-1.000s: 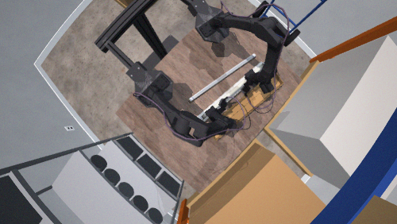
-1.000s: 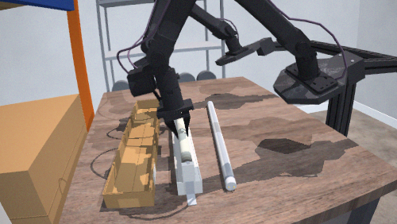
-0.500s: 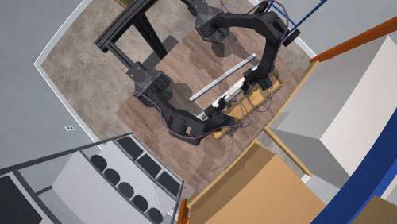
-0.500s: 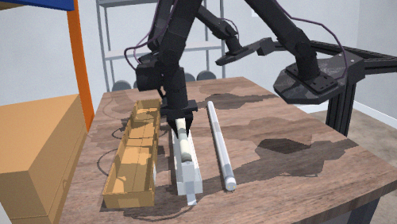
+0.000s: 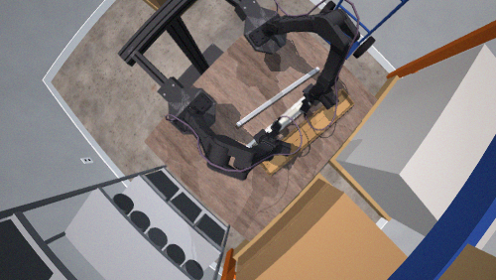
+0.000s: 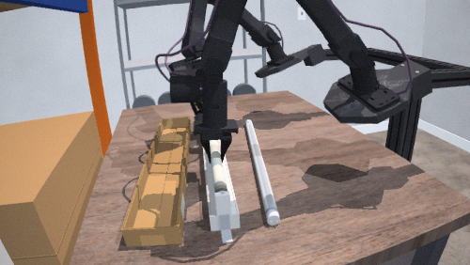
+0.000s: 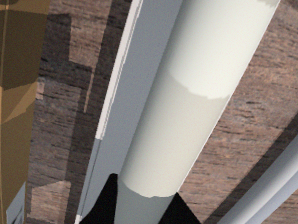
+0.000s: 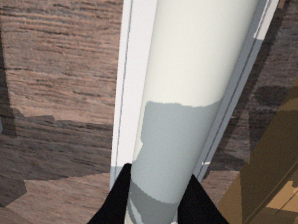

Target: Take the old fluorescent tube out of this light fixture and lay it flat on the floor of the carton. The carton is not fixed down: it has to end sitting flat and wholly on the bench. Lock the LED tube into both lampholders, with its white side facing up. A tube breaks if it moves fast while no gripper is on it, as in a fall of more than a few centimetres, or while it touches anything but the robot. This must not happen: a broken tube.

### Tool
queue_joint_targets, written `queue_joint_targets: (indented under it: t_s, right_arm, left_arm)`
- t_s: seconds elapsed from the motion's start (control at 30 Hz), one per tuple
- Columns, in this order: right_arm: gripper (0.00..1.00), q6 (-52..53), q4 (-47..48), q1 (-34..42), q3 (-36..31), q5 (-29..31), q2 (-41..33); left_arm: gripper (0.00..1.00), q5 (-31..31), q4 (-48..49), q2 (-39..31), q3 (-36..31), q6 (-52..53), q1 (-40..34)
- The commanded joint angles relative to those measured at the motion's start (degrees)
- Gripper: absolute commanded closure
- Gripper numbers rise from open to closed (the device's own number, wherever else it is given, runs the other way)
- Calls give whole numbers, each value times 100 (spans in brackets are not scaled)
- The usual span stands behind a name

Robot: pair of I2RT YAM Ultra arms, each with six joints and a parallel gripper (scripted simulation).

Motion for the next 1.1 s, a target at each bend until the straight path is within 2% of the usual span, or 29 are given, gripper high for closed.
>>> queue_joint_targets:
  t_s: [0.0, 0.3, 0.53, 0.57, 1.0, 1.07]
  right_arm:
    - [89, 67, 176, 137, -210, 111, -235]
    - [89, 76, 657, 236, -602, 315, -403]
    - [89, 70, 631, 271, -722, 295, -444]
    - [89, 79, 919, 289, -795, 413, -478]
    - [89, 54, 1579, 425, -1269, 703, -639]
    - [89, 58, 1412, 421, -1269, 630, -631]
  left_arm:
    - [89, -87, 246, -206, -222, 95, -34]
    - [89, -111, 827, -372, -666, 152, -101]
    - [89, -114, 780, -409, -802, 165, -93]
    - [89, -127, 1158, -445, -885, 176, -54]
    - [89, -154, 1967, -588, -1418, 257, -115]
    - [89, -148, 1743, -577, -1416, 251, -111]
